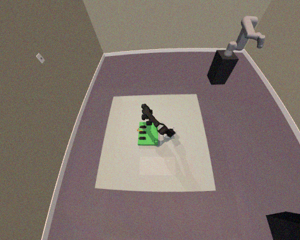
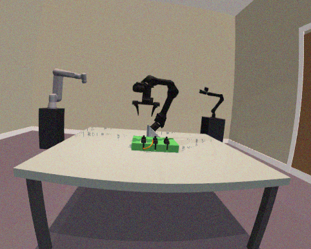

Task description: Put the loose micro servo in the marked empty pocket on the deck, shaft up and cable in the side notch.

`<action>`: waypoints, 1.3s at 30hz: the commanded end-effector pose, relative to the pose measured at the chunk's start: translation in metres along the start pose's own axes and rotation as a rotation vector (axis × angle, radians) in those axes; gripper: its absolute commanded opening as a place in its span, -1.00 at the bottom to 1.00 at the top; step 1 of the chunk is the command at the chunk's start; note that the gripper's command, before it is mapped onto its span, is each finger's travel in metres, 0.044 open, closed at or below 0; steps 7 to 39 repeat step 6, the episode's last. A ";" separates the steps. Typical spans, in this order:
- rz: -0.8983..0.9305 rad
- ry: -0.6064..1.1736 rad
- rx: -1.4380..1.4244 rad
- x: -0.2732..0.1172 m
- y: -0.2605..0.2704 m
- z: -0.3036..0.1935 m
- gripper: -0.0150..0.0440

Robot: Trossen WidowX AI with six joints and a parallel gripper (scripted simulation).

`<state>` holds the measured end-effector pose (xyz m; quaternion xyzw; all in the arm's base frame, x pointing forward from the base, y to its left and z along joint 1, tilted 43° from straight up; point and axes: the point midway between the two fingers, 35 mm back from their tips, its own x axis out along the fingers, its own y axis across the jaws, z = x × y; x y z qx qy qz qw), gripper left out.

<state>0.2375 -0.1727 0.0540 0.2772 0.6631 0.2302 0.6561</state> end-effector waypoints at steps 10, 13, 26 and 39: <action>-0.002 0.002 -0.003 0.000 0.000 0.000 1.00; -0.002 0.002 -0.003 0.000 0.000 0.000 1.00; -0.002 0.002 -0.003 0.000 0.000 0.000 1.00; -0.002 0.002 -0.003 0.000 0.000 0.000 1.00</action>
